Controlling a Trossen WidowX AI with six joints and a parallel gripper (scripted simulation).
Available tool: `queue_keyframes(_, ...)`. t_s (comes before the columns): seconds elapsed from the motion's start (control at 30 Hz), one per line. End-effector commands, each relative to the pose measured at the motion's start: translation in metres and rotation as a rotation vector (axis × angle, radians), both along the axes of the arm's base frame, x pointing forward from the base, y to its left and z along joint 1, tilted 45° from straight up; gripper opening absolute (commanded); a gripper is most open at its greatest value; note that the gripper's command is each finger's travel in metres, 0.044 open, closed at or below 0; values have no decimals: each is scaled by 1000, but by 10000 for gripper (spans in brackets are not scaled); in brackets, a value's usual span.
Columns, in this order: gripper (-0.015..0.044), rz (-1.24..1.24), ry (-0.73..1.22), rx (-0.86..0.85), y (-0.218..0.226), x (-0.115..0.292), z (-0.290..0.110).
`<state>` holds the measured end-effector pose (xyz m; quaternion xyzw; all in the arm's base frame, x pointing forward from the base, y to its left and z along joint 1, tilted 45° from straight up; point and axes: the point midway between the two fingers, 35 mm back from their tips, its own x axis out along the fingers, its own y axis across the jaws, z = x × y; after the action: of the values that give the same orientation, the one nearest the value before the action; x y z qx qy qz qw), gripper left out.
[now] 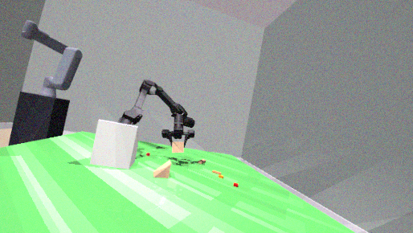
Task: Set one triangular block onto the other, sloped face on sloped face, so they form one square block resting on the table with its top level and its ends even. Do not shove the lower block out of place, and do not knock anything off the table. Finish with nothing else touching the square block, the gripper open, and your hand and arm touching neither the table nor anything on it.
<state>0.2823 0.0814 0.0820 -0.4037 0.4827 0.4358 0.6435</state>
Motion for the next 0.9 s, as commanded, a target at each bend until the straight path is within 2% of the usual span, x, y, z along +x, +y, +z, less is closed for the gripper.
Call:
queue_keyframes(0.0,0,-94,39,54,-3,0,-1)
queue_keyframes(0.87,0,-782,397,469,-12,3,-3)
